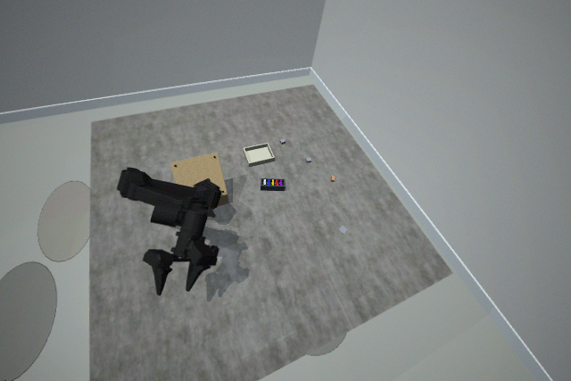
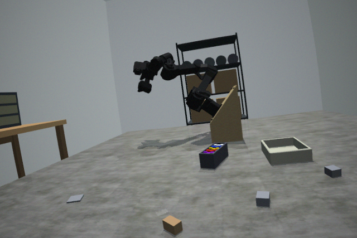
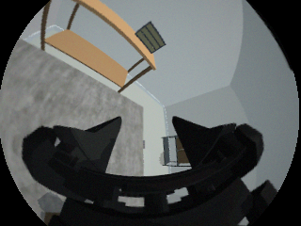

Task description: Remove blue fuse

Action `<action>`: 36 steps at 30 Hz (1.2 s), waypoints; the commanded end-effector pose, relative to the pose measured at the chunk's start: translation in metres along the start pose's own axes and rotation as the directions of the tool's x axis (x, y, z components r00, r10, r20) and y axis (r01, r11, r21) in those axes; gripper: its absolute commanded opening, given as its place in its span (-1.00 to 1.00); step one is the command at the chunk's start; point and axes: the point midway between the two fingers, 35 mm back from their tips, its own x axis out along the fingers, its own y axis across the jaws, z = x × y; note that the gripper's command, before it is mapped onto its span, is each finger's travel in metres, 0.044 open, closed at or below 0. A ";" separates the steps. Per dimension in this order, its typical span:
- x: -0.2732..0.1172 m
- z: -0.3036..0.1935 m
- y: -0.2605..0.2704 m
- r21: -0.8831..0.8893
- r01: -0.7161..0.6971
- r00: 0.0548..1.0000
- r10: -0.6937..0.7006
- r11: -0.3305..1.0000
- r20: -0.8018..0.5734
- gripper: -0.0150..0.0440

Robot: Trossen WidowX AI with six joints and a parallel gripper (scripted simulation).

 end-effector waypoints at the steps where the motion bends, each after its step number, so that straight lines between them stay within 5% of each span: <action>1: 0.000 0.002 0.002 -0.005 -0.004 1.000 0.004 1.000 0.005 0.78; 13: -0.028 0.132 0.139 -0.387 -0.222 0.888 0.349 0.895 0.298 -0.26; 24: -0.138 0.173 0.288 -0.740 -0.309 0.591 0.730 0.597 0.342 -0.26; 36: -0.291 0.100 0.399 -0.982 -0.170 0.268 0.963 0.083 0.035 -0.26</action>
